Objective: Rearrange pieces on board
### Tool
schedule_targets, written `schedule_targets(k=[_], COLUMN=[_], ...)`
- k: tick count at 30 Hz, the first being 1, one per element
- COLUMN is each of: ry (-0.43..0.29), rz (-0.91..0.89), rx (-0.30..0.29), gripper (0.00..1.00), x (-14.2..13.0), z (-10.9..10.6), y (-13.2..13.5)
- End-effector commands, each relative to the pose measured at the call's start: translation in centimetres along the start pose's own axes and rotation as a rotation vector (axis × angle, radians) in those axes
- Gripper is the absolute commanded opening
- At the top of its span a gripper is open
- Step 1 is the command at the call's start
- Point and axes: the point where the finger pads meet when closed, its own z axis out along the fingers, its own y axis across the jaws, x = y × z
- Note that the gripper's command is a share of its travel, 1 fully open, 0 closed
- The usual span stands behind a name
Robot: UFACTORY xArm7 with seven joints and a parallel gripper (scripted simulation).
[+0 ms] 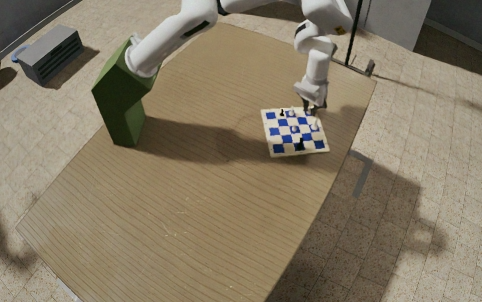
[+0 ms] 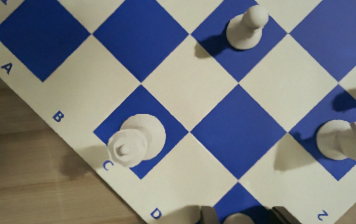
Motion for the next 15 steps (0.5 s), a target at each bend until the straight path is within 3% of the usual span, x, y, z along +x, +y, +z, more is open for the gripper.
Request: schedule_targets(k=[1,15], ry=[-0.003,-0.003], rz=[0.000,0.000], rx=[0.001,0.001], gripper=[0.35,0.35], x=[-0.14,-0.14], z=[-0.10,-0.82], y=[-0.07,-0.07])
